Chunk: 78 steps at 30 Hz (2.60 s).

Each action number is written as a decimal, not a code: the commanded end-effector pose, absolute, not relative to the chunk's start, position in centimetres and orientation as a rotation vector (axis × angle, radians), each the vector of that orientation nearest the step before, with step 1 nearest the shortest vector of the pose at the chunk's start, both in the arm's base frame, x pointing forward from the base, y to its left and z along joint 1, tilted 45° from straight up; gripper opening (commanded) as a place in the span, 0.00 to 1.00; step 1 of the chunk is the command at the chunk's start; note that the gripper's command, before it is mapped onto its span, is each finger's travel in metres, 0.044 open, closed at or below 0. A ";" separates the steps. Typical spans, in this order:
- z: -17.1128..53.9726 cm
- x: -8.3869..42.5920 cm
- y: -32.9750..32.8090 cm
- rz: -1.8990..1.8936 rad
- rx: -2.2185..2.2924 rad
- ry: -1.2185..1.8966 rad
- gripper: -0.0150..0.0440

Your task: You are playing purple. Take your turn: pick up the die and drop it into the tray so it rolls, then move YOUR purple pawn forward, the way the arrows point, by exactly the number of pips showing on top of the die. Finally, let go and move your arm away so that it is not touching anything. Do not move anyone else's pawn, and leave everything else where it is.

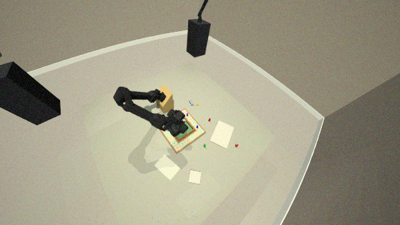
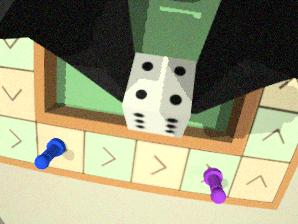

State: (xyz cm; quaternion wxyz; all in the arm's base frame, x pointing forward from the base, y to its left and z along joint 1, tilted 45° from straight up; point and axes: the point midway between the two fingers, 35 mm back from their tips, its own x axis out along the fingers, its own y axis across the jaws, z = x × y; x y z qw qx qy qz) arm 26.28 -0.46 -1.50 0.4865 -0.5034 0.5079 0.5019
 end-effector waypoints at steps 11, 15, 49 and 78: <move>3.1 27.5 -0.4 1.242 -1.191 1.122 0.25; 2.9 27.2 -0.4 1.242 -1.191 1.122 0.25; 5.5 27.1 2.3 1.239 -1.196 1.139 1.00; -5.9 23.4 6.2 0.068 -1.193 1.680 0.59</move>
